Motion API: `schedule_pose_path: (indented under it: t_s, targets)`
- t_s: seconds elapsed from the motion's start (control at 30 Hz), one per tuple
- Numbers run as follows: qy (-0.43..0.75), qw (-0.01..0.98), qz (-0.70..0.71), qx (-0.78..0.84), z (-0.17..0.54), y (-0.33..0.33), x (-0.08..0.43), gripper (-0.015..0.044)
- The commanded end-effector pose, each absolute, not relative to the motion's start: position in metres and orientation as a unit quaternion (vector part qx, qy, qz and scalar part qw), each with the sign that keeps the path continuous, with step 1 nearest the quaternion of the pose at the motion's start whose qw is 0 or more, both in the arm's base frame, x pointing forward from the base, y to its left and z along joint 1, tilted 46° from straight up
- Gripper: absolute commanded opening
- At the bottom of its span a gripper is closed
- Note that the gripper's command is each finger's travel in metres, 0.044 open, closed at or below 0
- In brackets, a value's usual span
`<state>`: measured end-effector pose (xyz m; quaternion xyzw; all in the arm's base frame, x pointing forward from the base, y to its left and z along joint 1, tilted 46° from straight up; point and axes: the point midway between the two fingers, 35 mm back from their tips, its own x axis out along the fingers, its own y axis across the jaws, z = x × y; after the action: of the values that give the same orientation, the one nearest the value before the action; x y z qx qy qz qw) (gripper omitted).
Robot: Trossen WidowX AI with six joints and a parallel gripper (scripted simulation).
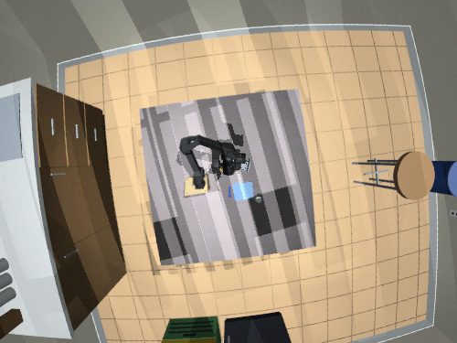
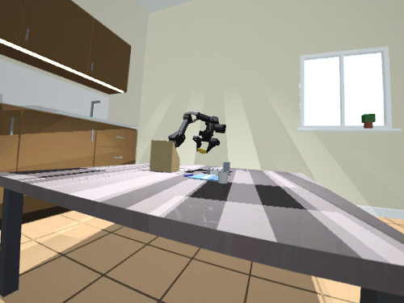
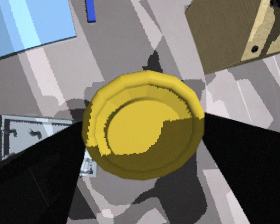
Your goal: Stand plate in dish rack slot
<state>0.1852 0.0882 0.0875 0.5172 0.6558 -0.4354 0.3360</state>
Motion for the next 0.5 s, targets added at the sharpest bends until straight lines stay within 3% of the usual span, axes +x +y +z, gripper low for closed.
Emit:
schedule_pose_path:
  t_s: [0.0,0.47]
  targets:
    - [0.647,0.377,-0.45,0.486,0.073,0.089,0.18,0.0]
    - [0.602,0.51,-0.459,0.408,0.041,0.092,0.179,0.0]
